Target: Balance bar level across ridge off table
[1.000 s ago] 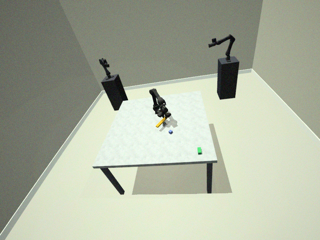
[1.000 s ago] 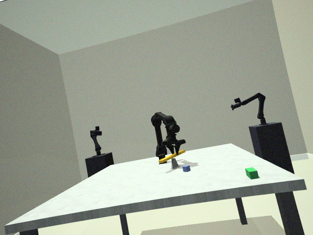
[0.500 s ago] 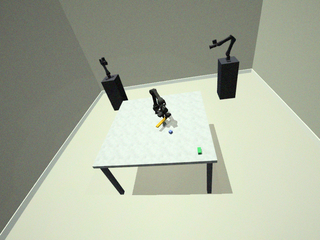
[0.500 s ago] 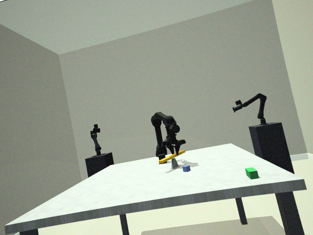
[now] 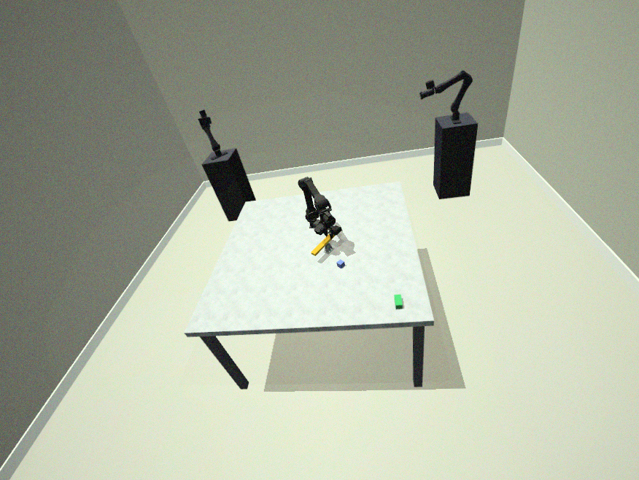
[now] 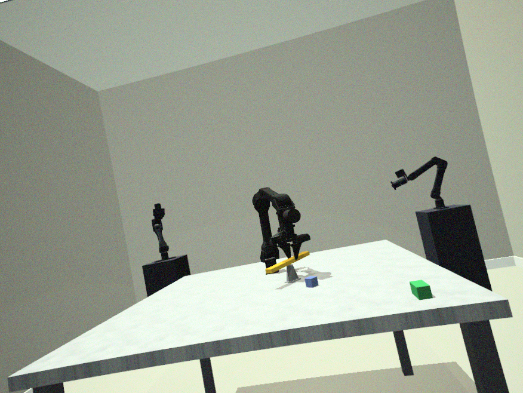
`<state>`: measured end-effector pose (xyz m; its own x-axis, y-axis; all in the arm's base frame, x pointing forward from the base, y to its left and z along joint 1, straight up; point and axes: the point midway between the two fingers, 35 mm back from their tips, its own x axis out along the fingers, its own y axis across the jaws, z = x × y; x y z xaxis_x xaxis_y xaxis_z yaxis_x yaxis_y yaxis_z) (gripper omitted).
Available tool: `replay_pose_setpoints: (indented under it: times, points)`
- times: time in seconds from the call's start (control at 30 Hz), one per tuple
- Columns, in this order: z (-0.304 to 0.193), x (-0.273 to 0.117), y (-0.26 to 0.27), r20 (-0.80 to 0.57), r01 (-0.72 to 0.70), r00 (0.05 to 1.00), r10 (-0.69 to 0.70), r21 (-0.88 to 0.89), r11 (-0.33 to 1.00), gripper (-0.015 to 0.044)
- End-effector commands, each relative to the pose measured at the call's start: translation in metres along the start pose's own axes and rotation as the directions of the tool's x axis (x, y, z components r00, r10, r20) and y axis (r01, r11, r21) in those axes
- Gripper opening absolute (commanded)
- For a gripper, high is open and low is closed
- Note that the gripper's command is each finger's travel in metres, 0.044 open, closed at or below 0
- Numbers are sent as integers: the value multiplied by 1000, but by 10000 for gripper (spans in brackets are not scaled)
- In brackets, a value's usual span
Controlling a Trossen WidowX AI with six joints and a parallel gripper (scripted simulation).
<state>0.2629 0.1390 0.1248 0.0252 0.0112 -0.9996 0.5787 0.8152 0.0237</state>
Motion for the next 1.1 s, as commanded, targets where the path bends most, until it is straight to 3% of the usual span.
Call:
replay_pose_setpoints:
  times: [0.0,1.07]
  points:
    - [0,1,0,-1,-2,1000,2,3,1000,0]
    - [0,3,0,-1,-2,1000,2,3,1000,0]
